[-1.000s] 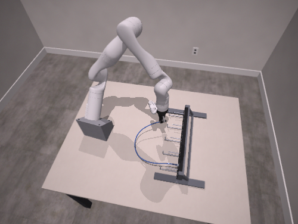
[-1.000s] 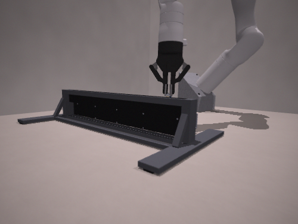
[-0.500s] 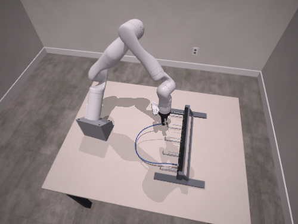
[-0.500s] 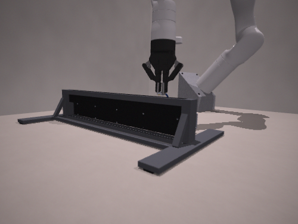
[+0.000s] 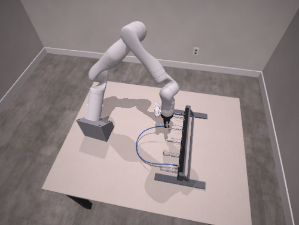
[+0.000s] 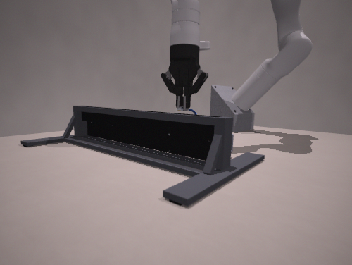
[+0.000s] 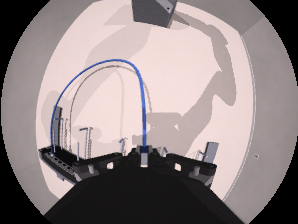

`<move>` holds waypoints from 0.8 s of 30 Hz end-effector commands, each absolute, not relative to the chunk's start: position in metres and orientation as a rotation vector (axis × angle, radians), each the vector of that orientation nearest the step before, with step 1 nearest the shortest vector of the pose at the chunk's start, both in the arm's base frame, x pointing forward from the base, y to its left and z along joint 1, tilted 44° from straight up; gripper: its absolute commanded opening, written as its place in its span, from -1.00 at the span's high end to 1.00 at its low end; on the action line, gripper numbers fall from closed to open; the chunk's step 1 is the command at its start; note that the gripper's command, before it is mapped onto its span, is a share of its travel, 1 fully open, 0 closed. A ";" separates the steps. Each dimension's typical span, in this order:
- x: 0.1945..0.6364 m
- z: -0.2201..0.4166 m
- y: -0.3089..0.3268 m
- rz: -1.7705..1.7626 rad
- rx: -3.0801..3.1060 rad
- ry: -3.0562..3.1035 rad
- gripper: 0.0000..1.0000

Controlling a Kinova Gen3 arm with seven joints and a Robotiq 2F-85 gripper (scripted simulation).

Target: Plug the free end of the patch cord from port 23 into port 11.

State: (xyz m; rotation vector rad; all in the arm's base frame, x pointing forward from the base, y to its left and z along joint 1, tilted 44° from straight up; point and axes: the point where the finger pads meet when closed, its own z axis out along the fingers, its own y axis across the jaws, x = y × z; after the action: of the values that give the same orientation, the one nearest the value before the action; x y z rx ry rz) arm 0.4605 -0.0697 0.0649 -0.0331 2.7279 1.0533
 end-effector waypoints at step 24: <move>0.475 0.058 -0.087 1.086 0.142 2.761 1.00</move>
State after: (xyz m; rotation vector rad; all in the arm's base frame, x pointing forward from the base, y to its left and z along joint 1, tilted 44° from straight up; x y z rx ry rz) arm 0.4734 -0.0859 0.0584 0.1351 2.7608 1.0865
